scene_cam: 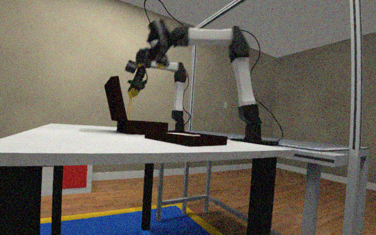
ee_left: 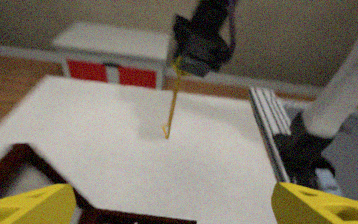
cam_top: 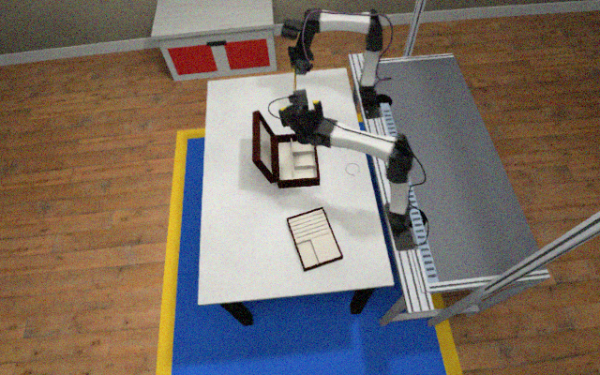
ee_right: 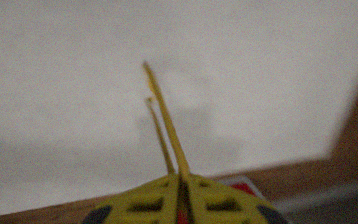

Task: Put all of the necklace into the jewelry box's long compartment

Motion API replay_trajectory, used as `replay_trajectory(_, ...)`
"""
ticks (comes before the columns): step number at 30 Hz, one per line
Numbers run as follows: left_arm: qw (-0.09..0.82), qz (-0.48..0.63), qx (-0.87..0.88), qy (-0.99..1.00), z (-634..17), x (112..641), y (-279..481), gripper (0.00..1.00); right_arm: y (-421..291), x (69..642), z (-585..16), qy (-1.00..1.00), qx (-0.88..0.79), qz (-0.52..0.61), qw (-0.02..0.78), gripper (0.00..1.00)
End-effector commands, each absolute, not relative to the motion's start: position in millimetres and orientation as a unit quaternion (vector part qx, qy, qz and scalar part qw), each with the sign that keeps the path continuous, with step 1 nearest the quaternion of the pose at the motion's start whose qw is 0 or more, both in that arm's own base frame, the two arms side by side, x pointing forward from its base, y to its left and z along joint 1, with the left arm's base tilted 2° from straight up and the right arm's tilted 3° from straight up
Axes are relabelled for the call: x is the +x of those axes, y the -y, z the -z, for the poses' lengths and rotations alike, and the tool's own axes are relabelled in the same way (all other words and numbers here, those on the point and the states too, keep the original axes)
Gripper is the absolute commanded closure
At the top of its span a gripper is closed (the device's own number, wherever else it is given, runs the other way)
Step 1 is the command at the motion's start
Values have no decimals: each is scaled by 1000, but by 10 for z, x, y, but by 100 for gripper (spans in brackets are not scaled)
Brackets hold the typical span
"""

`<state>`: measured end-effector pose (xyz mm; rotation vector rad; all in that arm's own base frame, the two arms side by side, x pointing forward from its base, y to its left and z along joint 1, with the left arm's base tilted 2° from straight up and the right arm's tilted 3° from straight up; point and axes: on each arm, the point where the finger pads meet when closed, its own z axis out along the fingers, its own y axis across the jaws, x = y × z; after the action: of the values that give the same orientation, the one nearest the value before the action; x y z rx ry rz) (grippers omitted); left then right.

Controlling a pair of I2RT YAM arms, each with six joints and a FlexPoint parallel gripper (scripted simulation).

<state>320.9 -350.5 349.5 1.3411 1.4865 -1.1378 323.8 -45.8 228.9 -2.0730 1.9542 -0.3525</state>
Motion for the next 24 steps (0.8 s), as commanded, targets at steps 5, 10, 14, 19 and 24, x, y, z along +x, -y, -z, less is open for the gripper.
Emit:
replay_trajectory(5,496,493,476,-534,-4460,2799,2686,0,472,3277,-2847,-663,-670,227,244,100)
replay_trajectory(10,529,487,449,-530,-4649,2398,2112,0,484,3202,-3140,-650,-640,283,296,100)
replay_trajectory(14,550,477,436,-529,-4663,2049,1806,0,490,3151,-3278,-642,-623,311,320,100)
replay_trajectory(19,565,464,430,-529,-4590,1715,1618,0,491,3113,-3343,-638,-614,325,332,100)
replay_trajectory(24,571,452,423,-539,-4446,1519,1510,0,498,3104,-3338,-639,-613,326,332,100)
